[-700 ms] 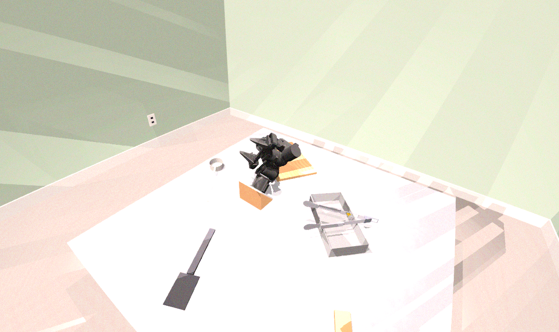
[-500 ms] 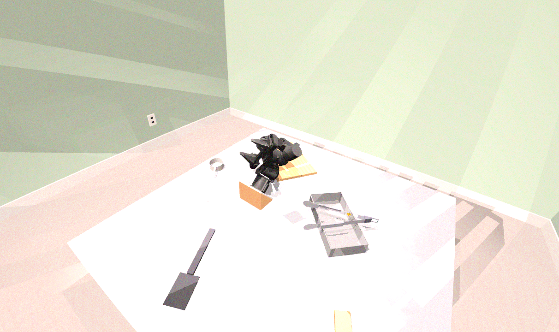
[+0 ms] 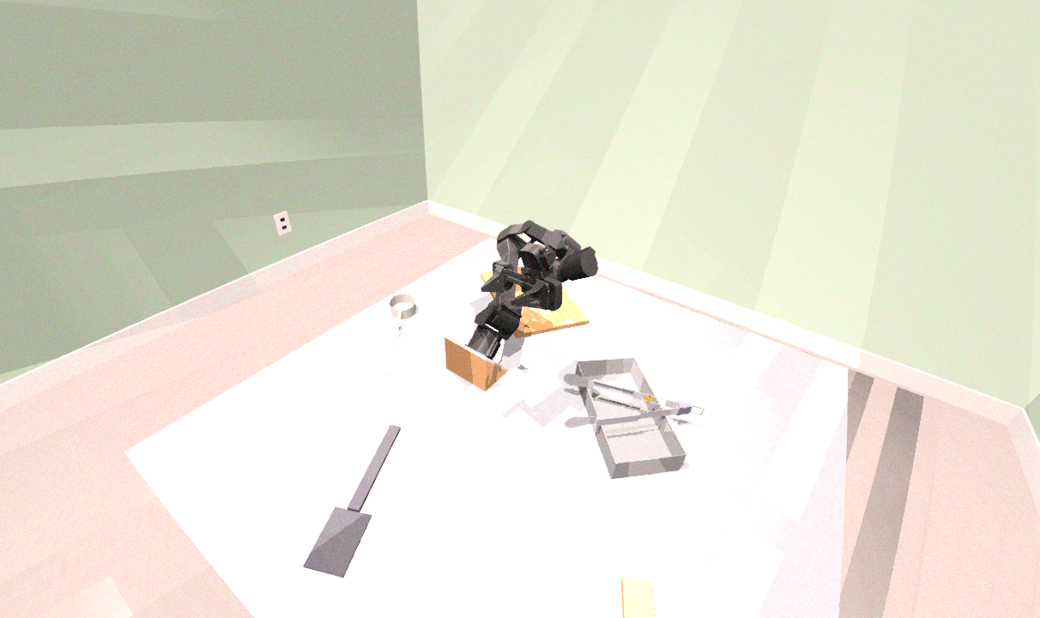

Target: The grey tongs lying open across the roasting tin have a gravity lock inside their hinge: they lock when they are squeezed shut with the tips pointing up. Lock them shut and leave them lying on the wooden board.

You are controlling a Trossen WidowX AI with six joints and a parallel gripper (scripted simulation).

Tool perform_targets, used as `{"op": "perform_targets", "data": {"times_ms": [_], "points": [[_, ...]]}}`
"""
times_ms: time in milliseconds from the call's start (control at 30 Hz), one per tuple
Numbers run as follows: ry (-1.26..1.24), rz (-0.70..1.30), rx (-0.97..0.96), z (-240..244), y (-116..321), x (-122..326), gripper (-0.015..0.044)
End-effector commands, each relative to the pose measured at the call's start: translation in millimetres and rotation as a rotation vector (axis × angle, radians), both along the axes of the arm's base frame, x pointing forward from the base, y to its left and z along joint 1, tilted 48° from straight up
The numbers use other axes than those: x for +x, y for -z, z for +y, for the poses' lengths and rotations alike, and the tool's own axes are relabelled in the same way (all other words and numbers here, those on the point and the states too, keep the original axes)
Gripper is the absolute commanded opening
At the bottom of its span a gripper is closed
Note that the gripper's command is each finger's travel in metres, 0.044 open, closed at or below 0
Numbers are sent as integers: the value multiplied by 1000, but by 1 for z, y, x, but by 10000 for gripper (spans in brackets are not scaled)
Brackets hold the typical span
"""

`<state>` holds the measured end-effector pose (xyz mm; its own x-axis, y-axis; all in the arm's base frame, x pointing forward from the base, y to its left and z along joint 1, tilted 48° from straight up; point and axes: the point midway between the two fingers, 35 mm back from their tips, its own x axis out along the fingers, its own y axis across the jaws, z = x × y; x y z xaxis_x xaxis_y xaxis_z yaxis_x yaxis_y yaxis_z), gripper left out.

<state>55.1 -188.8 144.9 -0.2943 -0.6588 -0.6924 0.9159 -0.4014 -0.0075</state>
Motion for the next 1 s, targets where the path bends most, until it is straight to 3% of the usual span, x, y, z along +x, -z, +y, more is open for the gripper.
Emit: {"op": "perform_targets", "data": {"times_ms": [0,567,967], "points": [[-493,131,401,7,3,76,440],[-1525,133,925,54,8,212,440],[-2265,-156,979,96,8,299,440]]}}
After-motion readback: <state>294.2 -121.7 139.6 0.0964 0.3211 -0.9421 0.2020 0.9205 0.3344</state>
